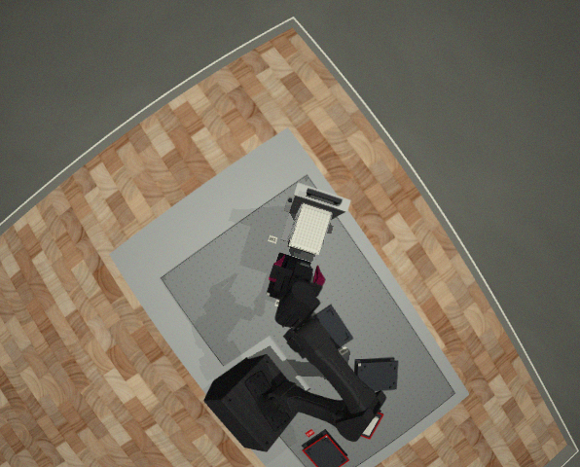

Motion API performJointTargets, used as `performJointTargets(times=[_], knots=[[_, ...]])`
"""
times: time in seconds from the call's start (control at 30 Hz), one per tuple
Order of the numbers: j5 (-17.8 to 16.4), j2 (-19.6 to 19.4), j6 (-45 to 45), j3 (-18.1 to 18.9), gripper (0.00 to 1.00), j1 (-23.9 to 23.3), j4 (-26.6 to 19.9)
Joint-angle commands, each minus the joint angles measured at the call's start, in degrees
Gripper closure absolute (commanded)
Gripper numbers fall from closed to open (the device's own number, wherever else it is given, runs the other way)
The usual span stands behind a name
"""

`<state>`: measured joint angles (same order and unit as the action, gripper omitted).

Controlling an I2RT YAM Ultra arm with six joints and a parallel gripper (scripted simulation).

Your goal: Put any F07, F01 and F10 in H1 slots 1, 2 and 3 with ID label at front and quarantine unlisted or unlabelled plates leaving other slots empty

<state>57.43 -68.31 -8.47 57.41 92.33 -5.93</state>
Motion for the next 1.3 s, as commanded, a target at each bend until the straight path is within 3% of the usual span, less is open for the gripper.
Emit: performJointTargets(times=[0.0, 1.27], knots=[[-0.8, -0.2, -0.4, 1.0, 0.0, -0.1, 0.2], [-5.3, -6.7, -2.5, 10.0, 0.0, -4.8, -0.5]])
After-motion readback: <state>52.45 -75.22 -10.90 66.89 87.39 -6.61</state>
